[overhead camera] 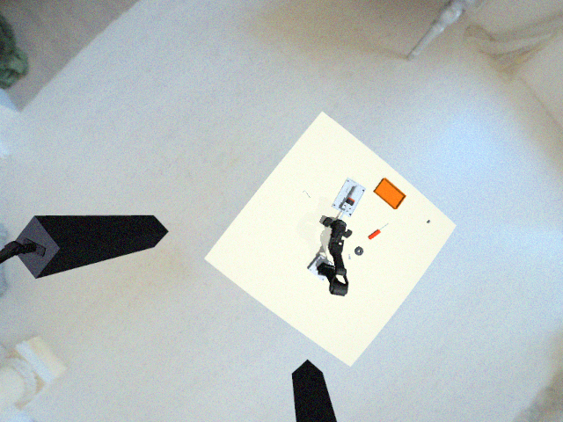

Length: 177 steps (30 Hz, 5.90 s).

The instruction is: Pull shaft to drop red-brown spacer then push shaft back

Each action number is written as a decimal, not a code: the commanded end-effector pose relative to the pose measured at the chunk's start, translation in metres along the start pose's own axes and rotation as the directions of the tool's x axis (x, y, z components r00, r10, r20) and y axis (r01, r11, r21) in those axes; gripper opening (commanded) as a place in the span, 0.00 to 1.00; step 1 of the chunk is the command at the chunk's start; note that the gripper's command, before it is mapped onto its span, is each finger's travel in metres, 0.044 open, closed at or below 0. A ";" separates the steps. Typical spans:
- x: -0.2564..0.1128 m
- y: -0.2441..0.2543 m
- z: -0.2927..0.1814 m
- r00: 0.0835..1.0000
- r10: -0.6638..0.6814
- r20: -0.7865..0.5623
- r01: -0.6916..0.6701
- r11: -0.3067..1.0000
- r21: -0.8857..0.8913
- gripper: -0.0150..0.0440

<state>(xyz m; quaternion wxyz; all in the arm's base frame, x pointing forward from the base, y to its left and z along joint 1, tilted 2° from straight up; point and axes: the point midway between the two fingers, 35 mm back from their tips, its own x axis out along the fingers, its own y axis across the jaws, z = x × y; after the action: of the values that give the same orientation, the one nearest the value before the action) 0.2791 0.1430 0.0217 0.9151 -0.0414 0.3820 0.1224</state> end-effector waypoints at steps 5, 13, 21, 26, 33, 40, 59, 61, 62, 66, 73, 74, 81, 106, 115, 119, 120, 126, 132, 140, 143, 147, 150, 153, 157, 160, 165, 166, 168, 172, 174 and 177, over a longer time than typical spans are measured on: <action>-0.001 0.000 -0.001 1.000 0.001 -0.001 -0.001 1.000 0.003 0.25; -0.002 0.000 -0.002 1.000 0.001 -0.001 -0.001 1.000 0.003 0.25; -0.002 0.000 -0.002 1.000 0.001 -0.001 -0.001 1.000 0.003 0.25; -0.003 0.000 -0.003 1.000 0.001 -0.001 -0.001 1.000 0.003 0.25; -0.003 0.000 -0.003 1.000 0.001 -0.001 -0.001 1.000 0.003 0.25; -0.004 0.000 -0.004 1.000 0.001 -0.001 -0.001 1.000 0.003 0.25; -0.005 0.000 -0.005 1.000 0.001 -0.002 -0.001 1.000 0.003 0.25; -0.005 0.000 -0.006 1.000 0.001 -0.002 -0.001 1.000 0.003 0.25; -0.005 0.000 -0.006 1.000 0.001 -0.002 -0.001 1.000 0.003 0.25; -0.006 0.000 -0.006 1.000 0.001 -0.002 -0.001 1.000 0.003 0.25; -0.006 0.000 -0.007 1.000 0.001 -0.002 -0.001 1.000 0.003 0.25; -0.006 0.000 -0.007 1.000 0.001 -0.002 -0.001 1.000 0.003 0.25; -0.006 0.000 -0.006 1.000 0.001 -0.001 -0.001 1.000 0.000 0.25; -0.003 0.000 -0.004 1.000 0.001 -0.001 -0.001 1.000 0.003 0.25; -0.001 0.000 -0.001 1.000 0.001 -0.001 -0.001 1.000 0.003 0.25; 0.000 0.000 0.000 1.000 0.001 -0.001 -0.001 1.000 0.003 0.25; 0.000 0.000 0.000 1.000 0.001 -0.001 -0.001 1.000 0.003 0.25; 0.002 0.000 0.001 1.000 0.001 -0.001 -0.001 1.000 0.003 0.25; 0.003 0.000 0.003 1.000 0.001 -0.001 -0.001 1.000 0.003 0.25; 0.005 0.000 0.005 1.000 0.001 -0.001 -0.001 1.000 0.003 0.25; 0.006 0.000 0.005 1.000 0.001 -0.001 -0.001 1.000 0.003 0.25; 0.007 0.000 0.006 1.000 0.001 0.000 -0.001 1.000 0.003 0.25; 0.007 0.000 0.007 1.000 0.001 0.000 -0.001 1.000 0.003 0.25; 0.008 0.000 0.008 1.000 0.001 0.000 -0.001 1.000 0.003 0.25; 0.009 0.000 0.009 1.000 0.001 0.000 -0.001 1.000 0.003 0.25; 0.010 0.000 0.010 1.000 0.001 0.000 -0.001 1.000 0.003 0.25; 0.011 0.000 0.011 1.000 0.001 0.000 -0.001 1.000 0.003 0.25; 0.011 0.000 0.011 1.000 0.001 0.000 -0.001 1.000 0.003 0.25; 0.012 0.000 0.012 1.000 0.001 0.000 -0.001 1.000 0.003 0.25; 0.013 0.000 0.013 1.000 0.001 0.000 -0.001 1.000 0.002 0.25; 0.013 0.000 0.013 1.000 0.001 0.000 -0.001 1.000 0.002 0.25; 0.014 0.000 0.014 1.000 0.001 0.000 -0.001 1.000 0.002 0.25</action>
<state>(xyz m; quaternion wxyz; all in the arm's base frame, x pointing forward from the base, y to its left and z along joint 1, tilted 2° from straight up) 0.2961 0.1472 0.0219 0.9152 -0.0397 0.3823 0.1209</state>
